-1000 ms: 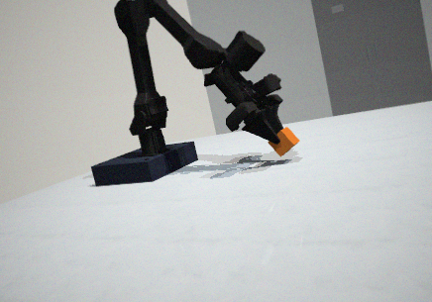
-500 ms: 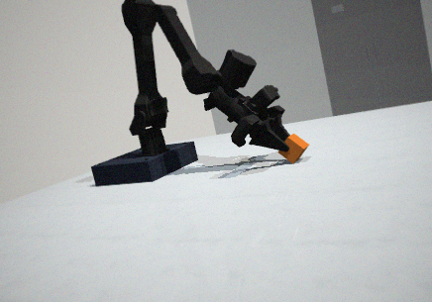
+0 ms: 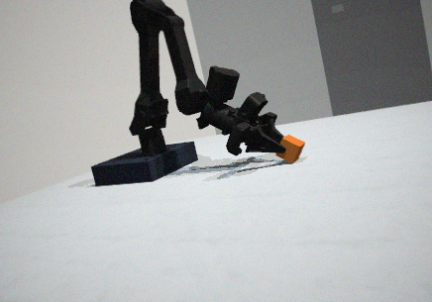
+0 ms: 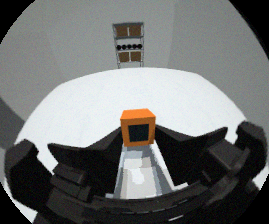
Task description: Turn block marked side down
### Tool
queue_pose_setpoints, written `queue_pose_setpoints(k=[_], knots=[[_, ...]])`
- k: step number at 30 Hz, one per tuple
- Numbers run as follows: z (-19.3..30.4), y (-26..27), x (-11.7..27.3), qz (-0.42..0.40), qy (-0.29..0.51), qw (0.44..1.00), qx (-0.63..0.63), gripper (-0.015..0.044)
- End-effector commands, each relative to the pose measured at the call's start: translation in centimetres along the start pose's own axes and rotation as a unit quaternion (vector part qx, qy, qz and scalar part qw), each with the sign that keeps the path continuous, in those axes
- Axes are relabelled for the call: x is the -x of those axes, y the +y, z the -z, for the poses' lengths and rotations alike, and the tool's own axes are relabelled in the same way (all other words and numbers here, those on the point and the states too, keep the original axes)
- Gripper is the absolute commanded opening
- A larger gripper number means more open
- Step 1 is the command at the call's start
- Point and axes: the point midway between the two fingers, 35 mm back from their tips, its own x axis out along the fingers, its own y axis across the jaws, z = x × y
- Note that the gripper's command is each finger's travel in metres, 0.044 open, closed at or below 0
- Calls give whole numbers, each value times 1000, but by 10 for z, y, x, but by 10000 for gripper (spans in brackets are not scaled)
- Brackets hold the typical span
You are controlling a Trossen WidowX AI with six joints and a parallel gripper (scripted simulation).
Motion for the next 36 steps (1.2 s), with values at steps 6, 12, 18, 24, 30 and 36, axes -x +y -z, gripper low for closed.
queue_pose_setpoints(k=[6,12,18,24,30,36], knots=[[1,1,8,-2,-36,999,0,0],[0,1,8,-2,-41,999,0,0],[0,1,8,-2,-41,999,0,0],[0,1,8,-2,-41,999,0,105],[0,1,8,-2,-41,999,0,263],[0,1,8,-2,-41,999,0,420]])
